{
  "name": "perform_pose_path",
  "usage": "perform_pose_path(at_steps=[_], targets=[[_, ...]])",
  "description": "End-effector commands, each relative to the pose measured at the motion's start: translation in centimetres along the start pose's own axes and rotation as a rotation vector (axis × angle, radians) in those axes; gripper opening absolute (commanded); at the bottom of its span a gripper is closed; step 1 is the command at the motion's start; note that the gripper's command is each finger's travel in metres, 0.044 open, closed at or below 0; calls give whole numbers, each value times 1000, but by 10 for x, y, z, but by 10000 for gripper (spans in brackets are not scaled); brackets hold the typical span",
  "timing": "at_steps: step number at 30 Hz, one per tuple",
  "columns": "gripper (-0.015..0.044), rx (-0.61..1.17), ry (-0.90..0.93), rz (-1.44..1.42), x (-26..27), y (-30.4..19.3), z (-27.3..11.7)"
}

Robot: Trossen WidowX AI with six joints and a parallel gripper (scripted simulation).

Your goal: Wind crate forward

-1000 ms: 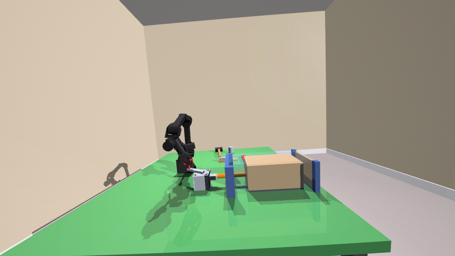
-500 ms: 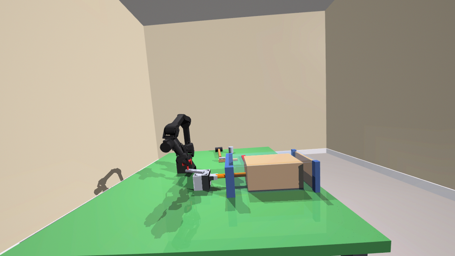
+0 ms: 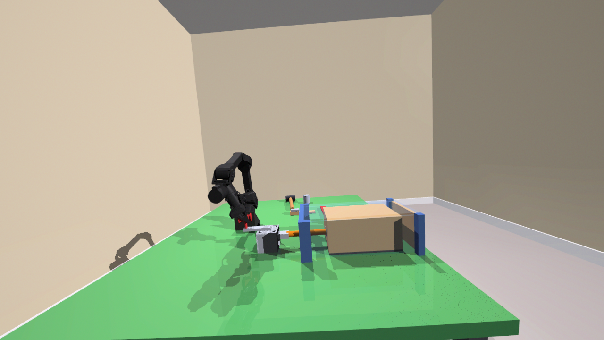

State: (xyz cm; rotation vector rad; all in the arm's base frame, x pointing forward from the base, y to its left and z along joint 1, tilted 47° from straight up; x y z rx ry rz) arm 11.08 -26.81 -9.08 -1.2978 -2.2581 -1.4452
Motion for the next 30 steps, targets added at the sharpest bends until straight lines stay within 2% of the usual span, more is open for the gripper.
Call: perform_pose_path(at_steps=[1, 7, 30], targets=[[0, 10, -18, -17, -12, -4, 0], [0, 11, -19, -18, -35, -8, -1], [0, 11, -21, -20, -65, -7, 2]])
Point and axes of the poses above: the point midway between the two fingers, 35 mm back from their tips, its own z axis out along the fingers, its own x axis across the jaws, y = z × x, the point moved 5 cm from there along -z, back along the fingers, and after that the axes turned 13 degrees about -z, right-handed, at the moved point
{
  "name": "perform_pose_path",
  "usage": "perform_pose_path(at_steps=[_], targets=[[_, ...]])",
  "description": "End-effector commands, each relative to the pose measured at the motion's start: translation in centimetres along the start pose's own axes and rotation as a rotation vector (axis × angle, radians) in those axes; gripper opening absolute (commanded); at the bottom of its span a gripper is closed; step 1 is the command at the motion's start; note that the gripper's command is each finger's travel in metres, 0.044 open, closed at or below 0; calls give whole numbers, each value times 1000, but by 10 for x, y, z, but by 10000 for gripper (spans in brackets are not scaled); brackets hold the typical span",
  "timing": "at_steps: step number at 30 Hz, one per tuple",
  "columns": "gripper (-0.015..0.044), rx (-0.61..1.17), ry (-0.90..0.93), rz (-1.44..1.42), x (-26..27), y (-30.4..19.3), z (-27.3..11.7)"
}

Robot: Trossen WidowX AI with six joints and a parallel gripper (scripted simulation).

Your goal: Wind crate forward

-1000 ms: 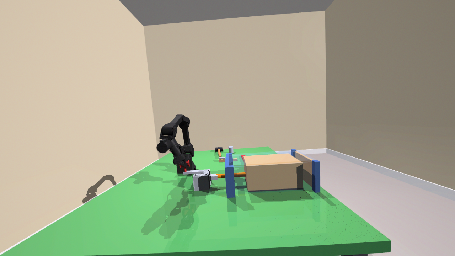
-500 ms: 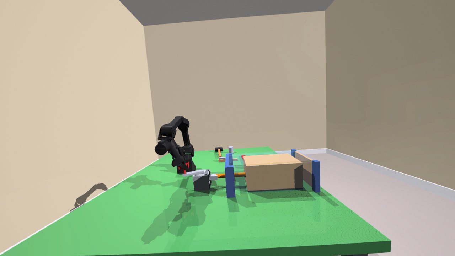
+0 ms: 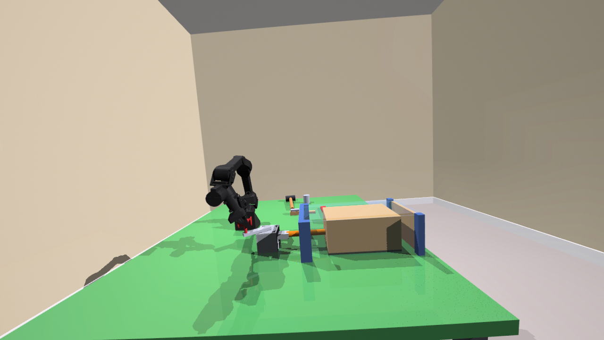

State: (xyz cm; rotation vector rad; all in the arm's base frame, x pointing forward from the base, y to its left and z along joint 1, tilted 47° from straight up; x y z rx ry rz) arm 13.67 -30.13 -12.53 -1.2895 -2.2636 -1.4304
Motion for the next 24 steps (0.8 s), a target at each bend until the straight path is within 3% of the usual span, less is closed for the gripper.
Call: perform_pose_path(at_steps=[1, 15, 19, 24], targets=[[0, -2, -24, -18, -13, 3, 3], [0, -2, -24, -19, -29, 8, 6], [0, 21, -13, 86, -12, 2, 2], [0, 81, -142, 404, -9, 5, 3]])
Point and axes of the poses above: the point midway between the two fingers, 35 mm back from their tips, its own z axis out along the fingers, its own x axis across the jaws, y = z × x, the point moved 5 cm from there along -z, back along the fingers, and after that the axes turned 13 degrees about -z, right-handed, at the moved point
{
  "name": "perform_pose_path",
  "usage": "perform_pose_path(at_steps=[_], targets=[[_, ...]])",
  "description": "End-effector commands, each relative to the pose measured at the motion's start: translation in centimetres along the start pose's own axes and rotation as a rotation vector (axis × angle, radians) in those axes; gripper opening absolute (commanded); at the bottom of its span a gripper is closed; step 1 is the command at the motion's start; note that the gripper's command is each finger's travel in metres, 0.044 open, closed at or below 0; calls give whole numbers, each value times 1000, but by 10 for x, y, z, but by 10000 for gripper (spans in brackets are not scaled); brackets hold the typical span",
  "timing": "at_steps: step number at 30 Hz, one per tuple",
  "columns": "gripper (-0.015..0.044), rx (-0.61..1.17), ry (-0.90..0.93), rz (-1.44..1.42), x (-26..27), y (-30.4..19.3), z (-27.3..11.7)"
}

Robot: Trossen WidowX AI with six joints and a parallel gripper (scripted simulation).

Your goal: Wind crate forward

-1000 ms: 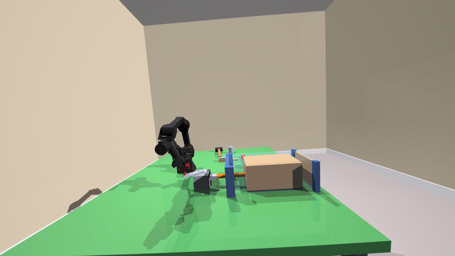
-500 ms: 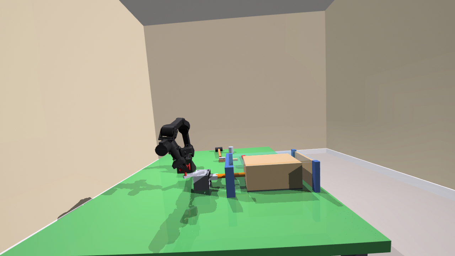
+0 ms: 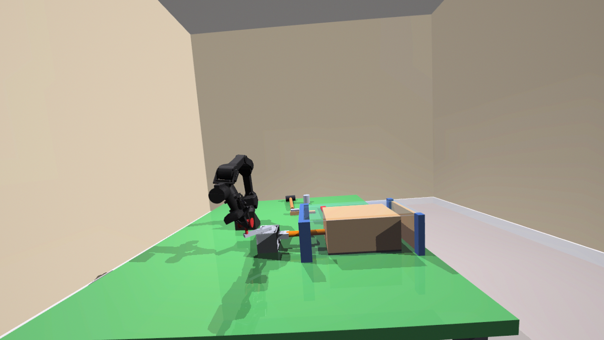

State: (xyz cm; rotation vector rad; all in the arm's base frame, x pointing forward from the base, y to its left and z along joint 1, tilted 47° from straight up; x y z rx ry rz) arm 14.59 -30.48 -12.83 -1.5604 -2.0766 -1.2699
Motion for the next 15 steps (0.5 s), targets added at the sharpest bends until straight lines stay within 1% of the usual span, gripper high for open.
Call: perform_pose_path(at_steps=[1, 6, 8, 15], targets=[[0, 42, -108, 236, 2, 1, 2], [0, 19, -282, 608, 11, 4, 3], [0, 0, -327, 702, 14, 5, 3], [0, -3, -332, 714, 15, 5, 3]])
Point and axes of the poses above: the point midway between the two fingers, 35 mm back from their tips, its own z axis out along the fingers, its own x axis across the jaws, y = z × x, the point moved 5 cm from there along -z, back along the fingers, and after that the axes turned 13 degrees about -z, right-handed, at the moved point
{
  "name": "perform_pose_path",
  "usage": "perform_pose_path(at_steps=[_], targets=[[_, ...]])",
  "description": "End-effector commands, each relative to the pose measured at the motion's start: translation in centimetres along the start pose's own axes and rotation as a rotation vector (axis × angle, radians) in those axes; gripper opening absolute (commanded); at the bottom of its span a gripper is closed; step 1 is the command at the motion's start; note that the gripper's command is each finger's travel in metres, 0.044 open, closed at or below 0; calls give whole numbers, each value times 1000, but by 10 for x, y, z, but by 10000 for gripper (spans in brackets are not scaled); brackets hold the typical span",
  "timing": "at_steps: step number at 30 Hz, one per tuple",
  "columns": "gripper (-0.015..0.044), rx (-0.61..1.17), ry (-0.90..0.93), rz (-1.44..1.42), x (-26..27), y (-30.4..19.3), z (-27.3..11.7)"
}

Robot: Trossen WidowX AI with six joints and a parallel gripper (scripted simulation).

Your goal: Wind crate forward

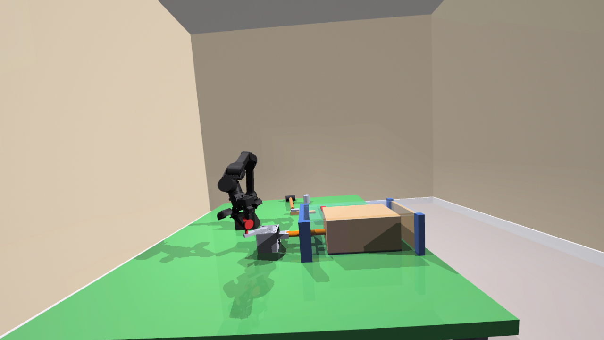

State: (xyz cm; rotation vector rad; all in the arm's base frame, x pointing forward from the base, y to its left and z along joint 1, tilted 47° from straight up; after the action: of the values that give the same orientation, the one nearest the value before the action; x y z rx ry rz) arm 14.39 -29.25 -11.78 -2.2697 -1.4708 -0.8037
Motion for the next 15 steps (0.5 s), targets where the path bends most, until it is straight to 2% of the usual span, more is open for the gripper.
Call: perform_pose_path(at_steps=[1, 2, 15], targets=[[0, -25, -25, 54, 0, 1, 1], [0, -25, -25, 54, 0, 1, 1], [341, -3, -10, 26, 1, 0, 0]])
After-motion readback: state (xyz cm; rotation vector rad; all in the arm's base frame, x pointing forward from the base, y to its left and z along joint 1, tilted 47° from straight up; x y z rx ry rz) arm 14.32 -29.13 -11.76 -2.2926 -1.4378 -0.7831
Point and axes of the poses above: the point midway between the two fingers, 35 mm back from their tips, its own z axis out along the fingers, its own x axis across the jaws, y = z × x, the point moved 5 cm from there along -z, back along the fingers, and after that the axes turned 13 degrees about -z, right-handed, at the moved point
